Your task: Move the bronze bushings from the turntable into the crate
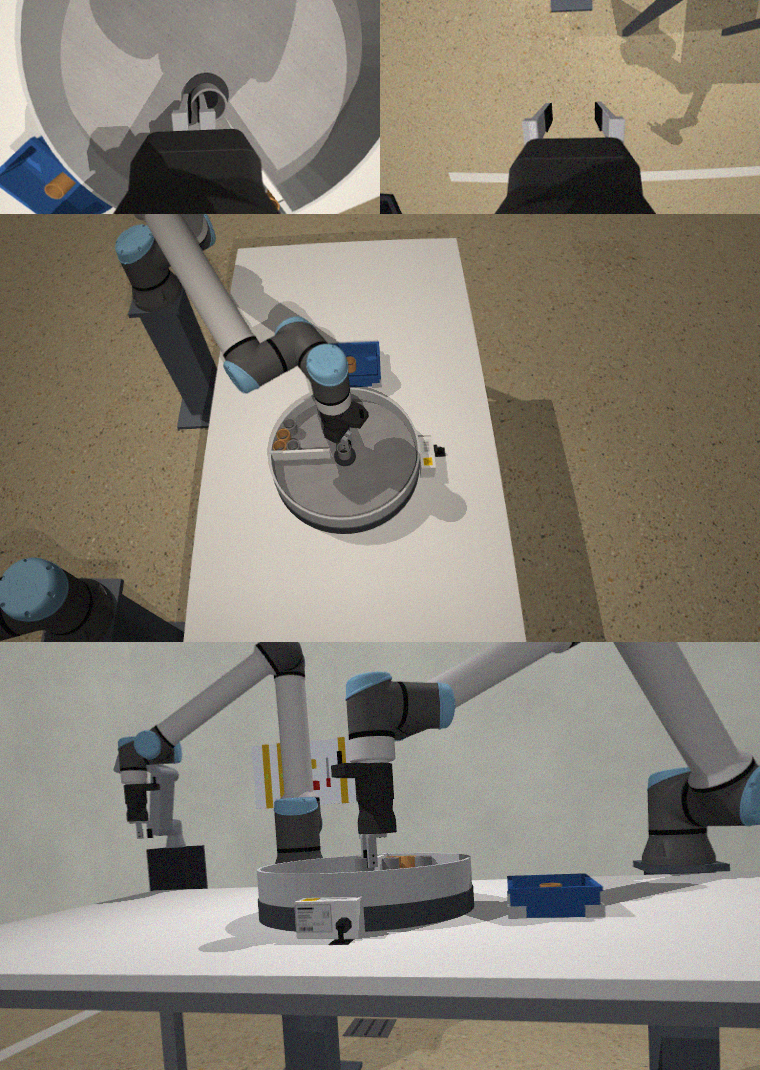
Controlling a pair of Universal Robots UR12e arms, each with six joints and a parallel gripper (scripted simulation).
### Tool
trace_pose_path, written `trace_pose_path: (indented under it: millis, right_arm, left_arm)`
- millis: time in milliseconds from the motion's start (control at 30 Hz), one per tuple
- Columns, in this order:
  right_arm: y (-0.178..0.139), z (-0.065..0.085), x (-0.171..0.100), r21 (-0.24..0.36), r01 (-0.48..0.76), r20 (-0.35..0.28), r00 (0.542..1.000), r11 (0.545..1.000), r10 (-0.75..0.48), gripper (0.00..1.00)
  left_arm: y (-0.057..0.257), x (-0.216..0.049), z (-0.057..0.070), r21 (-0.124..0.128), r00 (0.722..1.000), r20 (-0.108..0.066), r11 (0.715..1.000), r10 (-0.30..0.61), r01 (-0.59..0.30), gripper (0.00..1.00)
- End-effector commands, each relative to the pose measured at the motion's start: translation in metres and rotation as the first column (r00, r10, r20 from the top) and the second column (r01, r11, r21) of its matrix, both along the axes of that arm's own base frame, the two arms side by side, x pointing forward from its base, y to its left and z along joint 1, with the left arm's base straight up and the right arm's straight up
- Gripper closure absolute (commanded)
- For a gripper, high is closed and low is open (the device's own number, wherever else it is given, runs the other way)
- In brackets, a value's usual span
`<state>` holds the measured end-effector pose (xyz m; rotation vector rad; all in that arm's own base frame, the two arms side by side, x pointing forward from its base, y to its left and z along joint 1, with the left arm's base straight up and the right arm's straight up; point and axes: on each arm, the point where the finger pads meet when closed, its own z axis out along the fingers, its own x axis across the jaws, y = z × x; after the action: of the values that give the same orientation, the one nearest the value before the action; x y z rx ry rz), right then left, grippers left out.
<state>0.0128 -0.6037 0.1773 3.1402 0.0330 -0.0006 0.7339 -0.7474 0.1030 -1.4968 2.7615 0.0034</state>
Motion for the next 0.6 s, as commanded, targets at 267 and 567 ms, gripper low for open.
trace_pose_path:
  millis: [267,567]
  right_arm:
    - [-0.0002,-0.0003,0.0006,0.001,-0.001,0.000,1.000,1.000,0.001,0.00]
    - [-0.0002,-0.0003,0.0006,0.001,-0.001,0.000,1.000,1.000,0.001,0.00]
  left_arm:
    - [0.0012,0.0020,0.0019,-0.004,1.000,0.002,1.000,0.001,-0.001,1.00]
    - [0.0015,0.0017,-0.0034,-0.002,1.000,0.000,1.000,0.001,-0.001,1.00]
